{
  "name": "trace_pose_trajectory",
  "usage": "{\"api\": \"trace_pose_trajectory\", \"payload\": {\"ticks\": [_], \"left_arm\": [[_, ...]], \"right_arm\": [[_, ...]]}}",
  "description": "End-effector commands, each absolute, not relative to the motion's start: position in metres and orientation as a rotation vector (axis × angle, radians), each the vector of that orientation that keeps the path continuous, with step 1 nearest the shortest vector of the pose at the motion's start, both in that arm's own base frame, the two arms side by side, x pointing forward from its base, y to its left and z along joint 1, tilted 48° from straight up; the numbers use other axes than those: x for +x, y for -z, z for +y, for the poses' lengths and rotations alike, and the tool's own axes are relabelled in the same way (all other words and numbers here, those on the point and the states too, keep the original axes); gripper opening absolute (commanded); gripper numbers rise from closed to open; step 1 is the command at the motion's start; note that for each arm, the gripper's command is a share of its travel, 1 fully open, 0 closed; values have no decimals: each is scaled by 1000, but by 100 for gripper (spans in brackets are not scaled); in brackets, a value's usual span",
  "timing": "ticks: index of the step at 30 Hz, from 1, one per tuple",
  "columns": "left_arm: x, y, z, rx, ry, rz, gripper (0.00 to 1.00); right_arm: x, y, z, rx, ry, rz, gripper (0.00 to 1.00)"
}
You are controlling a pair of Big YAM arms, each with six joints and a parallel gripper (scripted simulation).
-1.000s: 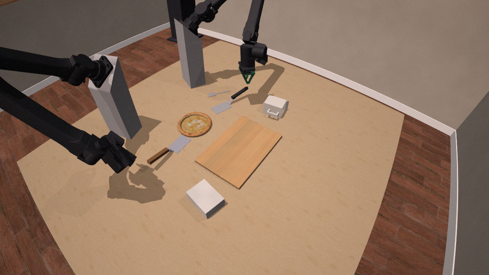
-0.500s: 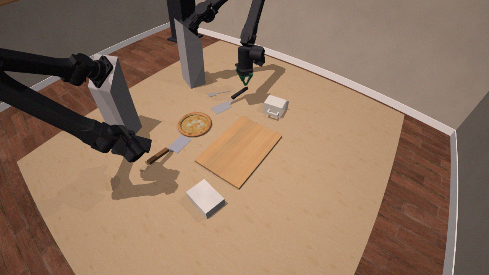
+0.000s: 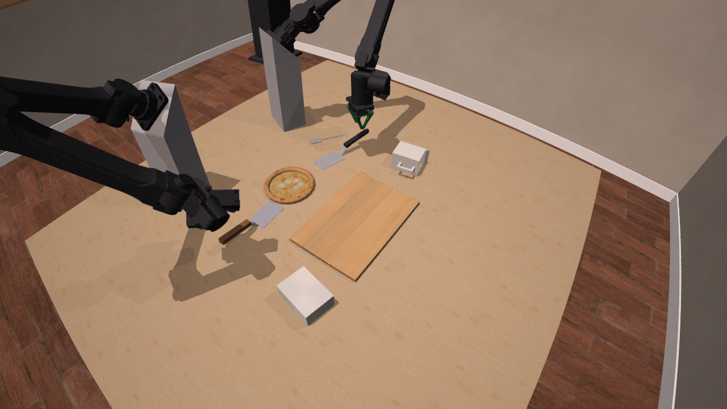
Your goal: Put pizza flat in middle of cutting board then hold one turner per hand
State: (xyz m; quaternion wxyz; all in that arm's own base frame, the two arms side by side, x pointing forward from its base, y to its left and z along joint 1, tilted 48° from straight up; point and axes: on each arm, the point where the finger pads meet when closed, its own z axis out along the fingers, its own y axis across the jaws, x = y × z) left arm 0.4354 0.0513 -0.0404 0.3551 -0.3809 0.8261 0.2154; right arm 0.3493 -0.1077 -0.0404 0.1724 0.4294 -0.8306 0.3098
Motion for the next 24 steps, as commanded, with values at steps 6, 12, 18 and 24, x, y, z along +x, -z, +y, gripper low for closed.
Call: {"api": "trace_pose_trajectory", "payload": {"ticks": [6, 12, 18, 24], "left_arm": [[431, 51, 59, -1072, -532, 2087, 48], [428, 56, 61, -1116, -515, 2062, 48], [428, 58, 62, -1137, -505, 2047, 48], [423, 64, 64, -1182, -493, 2024, 48]], "right_arm": [[359, 63, -89, 1513, -890, -2171, 48], [365, 75, -81, 1660, -915, -2060, 48], [369, 82, -75, 1753, -932, -1978, 48], [374, 93, -66, 1885, -958, -1842, 48]]}}
